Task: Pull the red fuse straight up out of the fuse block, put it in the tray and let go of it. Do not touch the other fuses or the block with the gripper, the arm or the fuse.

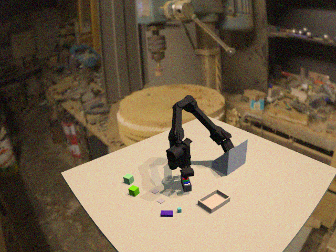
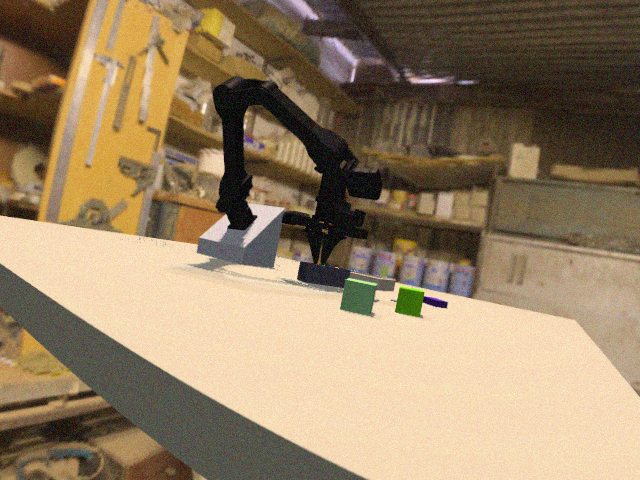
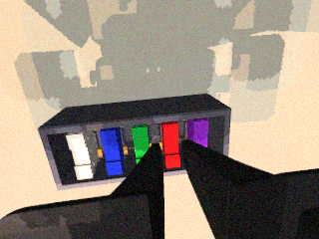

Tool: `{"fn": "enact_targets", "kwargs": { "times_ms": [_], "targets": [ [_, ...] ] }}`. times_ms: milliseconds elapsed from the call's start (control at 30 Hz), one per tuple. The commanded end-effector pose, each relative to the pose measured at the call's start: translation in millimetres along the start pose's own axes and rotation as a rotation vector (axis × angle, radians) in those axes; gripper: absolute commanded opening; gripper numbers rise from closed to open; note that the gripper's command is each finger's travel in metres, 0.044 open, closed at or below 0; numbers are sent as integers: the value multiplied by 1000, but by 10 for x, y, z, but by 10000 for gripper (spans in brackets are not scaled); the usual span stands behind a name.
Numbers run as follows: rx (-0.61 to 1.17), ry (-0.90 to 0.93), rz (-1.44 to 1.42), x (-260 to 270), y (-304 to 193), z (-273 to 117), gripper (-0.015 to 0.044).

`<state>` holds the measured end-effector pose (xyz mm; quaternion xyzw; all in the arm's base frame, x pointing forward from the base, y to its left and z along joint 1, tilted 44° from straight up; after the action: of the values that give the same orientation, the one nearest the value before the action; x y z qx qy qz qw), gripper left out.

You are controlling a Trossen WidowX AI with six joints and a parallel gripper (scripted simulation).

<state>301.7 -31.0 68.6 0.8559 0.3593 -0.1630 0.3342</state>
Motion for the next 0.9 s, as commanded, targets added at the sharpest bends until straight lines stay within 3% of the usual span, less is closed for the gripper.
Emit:
{"fn": "enact_targets", "kwargs": {
  "times_ms": [0, 300, 633, 867],
  "targets": [
    [-3, -4, -3, -6, 1, 41, 64],
    [-3, -5, -3, -6, 1, 73, 64],
    [1, -1, 0, -4, -1, 64, 0],
    [1, -1, 0, -3, -1, 51, 0]
  ]
}}
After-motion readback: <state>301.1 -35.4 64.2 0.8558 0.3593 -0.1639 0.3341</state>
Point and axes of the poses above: the point midway between the two fingers, 35 mm back from their tips, its own z axis out along the fingers, its own x axis across the jaws, y = z × x, the point moved 7 cm from there along -z, back along the fingers, and after that the axes turned 9 degrees about z, right-handed, at the moved point
